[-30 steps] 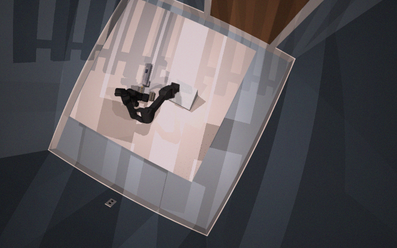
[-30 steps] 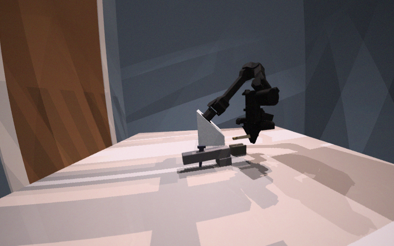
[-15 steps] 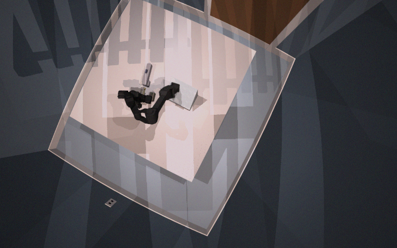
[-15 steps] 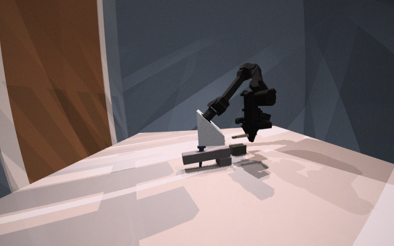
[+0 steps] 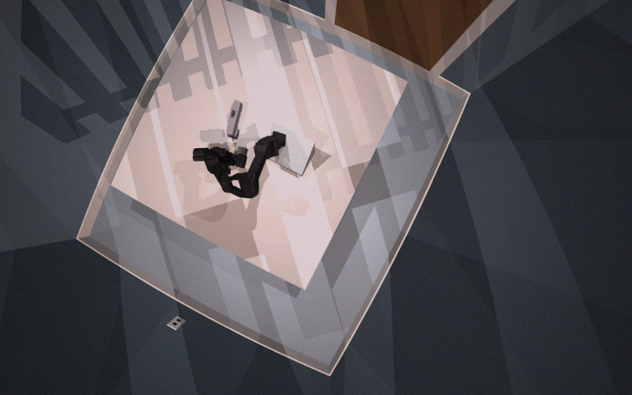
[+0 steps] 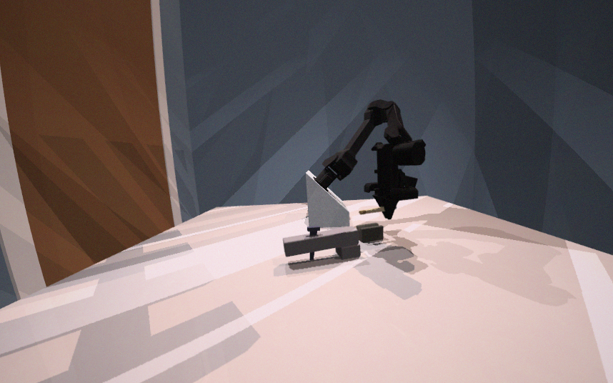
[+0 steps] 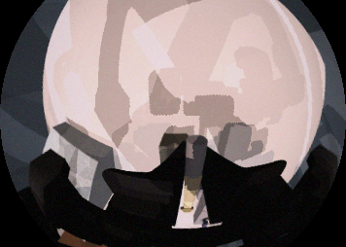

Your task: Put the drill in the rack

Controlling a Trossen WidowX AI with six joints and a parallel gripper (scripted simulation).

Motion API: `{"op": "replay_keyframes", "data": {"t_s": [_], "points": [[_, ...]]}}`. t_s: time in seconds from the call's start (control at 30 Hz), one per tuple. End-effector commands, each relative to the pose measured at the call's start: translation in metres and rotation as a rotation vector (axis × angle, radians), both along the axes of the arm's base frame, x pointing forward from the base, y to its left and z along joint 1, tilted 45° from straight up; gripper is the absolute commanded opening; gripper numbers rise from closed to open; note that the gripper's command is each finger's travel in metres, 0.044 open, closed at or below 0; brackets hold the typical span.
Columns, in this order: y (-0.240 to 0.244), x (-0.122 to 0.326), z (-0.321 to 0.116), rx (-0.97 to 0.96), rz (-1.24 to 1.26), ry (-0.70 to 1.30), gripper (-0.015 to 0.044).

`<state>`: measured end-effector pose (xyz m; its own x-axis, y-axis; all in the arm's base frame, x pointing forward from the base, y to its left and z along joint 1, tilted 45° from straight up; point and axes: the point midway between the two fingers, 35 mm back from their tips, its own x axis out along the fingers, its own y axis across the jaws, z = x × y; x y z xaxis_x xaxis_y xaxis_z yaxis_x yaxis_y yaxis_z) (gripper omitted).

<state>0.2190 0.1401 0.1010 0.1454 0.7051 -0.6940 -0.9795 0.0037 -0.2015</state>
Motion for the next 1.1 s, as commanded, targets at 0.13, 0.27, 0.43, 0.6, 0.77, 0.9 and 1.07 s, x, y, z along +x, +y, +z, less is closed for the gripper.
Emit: {"op": "replay_keyframes", "data": {"t_s": [0.13,0.27,0.43,0.6,0.77,0.9,1.07], "points": [[0.002,-0.014,-0.004,-0.005,-0.005,0.003,0.0000],[0.002,-0.020,-0.006,-0.005,-0.005,0.003,0.0000],[0.007,-0.017,-0.011,-0.005,-0.005,0.003,0.0000],[0.014,-0.016,-0.016,-0.004,-0.005,0.003,0.0000],[0.018,-0.015,-0.022,-0.004,-0.005,0.004,0.0000],[0.020,-0.015,-0.025,-0.004,-0.005,0.004,0.0000],[0.023,-0.014,-0.027,-0.004,-0.005,0.004,0.0000]]}}
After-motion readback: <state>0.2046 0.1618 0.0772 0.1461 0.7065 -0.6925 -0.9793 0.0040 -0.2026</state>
